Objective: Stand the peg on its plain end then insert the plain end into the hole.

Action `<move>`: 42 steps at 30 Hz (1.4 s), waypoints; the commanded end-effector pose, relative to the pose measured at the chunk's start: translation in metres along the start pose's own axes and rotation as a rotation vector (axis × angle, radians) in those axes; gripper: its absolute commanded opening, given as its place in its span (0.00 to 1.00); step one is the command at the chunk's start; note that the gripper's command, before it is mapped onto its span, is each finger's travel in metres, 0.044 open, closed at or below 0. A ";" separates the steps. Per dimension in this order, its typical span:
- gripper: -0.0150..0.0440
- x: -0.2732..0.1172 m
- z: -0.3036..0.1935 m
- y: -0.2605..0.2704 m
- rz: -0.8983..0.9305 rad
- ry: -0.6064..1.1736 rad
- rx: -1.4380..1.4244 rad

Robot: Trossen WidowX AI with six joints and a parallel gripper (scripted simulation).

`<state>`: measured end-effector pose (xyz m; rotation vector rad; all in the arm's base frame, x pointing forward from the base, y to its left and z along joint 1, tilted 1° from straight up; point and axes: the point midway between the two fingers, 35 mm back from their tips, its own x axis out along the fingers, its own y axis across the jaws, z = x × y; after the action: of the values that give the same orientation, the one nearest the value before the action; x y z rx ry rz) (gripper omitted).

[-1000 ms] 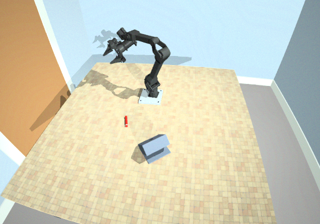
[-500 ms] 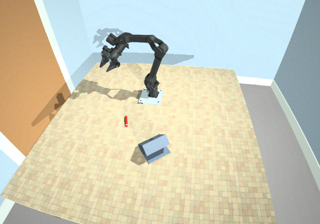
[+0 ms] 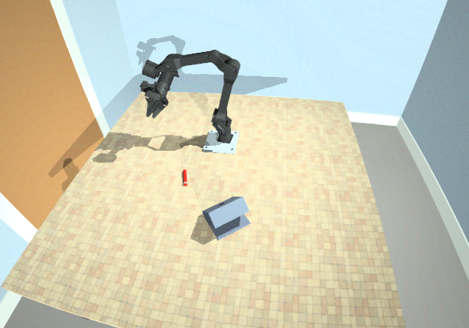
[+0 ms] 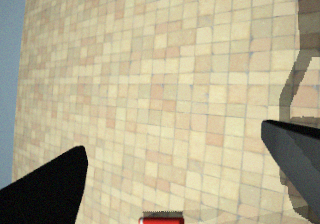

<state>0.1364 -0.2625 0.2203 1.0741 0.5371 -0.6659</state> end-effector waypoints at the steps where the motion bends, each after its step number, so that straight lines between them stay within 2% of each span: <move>1: 1.00 0.018 -0.009 0.008 -0.018 0.076 -0.086; 23: 1.00 0.087 -0.067 0.052 -0.075 0.400 -0.604; 42: 1.00 0.124 -0.130 0.084 -0.091 0.636 -1.060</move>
<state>0.2663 -0.1555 0.1426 0.2873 1.2633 -0.0756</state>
